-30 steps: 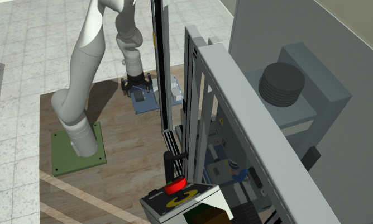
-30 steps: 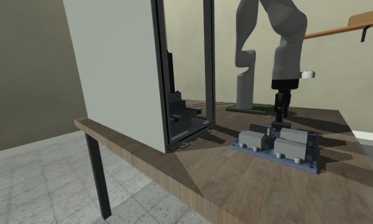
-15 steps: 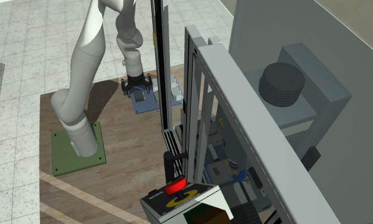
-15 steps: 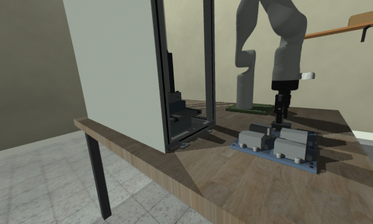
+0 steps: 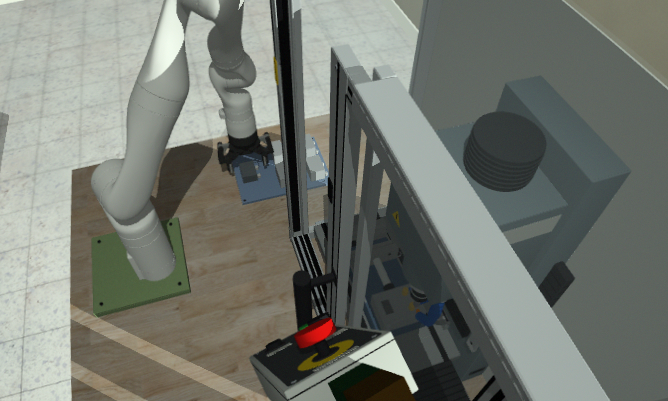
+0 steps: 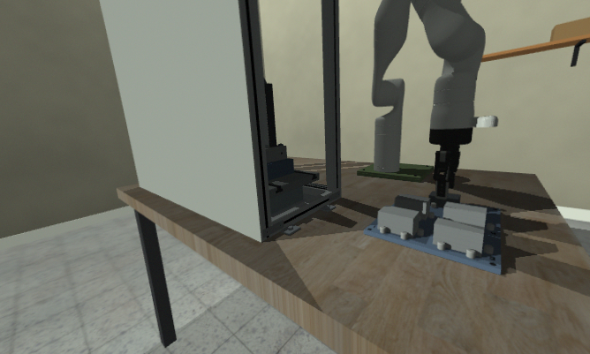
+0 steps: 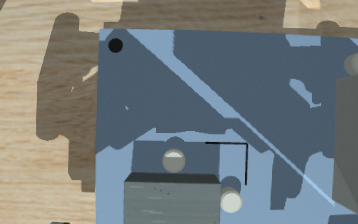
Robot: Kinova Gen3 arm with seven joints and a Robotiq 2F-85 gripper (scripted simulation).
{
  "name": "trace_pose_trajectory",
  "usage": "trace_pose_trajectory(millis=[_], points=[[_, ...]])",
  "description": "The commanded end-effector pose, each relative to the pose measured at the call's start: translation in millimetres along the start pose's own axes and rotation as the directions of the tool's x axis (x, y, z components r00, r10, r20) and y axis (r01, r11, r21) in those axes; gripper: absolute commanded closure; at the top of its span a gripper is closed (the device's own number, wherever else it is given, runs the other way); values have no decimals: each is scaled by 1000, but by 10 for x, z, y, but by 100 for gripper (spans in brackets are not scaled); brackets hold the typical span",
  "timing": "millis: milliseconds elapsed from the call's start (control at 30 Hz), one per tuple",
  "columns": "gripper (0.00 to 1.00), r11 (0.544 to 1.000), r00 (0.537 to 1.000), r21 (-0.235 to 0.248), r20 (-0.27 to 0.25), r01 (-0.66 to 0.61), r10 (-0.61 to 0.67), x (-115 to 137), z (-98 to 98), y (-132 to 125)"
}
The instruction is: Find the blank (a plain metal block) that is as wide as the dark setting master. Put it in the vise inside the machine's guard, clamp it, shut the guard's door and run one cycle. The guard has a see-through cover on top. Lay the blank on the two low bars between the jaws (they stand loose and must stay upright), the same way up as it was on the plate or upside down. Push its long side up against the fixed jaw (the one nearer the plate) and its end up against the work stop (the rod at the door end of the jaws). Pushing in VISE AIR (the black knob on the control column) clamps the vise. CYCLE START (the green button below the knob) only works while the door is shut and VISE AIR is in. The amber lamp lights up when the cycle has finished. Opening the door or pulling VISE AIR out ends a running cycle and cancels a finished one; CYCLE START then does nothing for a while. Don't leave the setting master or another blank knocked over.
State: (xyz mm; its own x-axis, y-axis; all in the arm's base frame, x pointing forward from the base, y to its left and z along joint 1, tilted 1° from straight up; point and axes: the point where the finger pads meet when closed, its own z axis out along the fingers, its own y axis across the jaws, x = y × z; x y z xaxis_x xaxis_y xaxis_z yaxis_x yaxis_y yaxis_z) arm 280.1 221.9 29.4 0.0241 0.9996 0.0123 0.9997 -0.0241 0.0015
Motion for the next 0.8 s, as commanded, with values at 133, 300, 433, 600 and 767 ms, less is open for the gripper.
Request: trace_pose_trajectory(millis=[133, 300, 433, 600, 767], points=[[0, 1000, 1000, -1, -1, 0, 0, -1, 34, -8], [0, 1000, 1000, -1, -1, 0, 0, -2, 43, -11], [0, 1000, 1000, -1, -1, 0, 0, -2, 43, -11], [0, 1000, 1000, -1, -1, 0, 0, 0, 35, -4], [0, 1000, 1000, -1, -1, 0, 0, -4, 59, -16]])
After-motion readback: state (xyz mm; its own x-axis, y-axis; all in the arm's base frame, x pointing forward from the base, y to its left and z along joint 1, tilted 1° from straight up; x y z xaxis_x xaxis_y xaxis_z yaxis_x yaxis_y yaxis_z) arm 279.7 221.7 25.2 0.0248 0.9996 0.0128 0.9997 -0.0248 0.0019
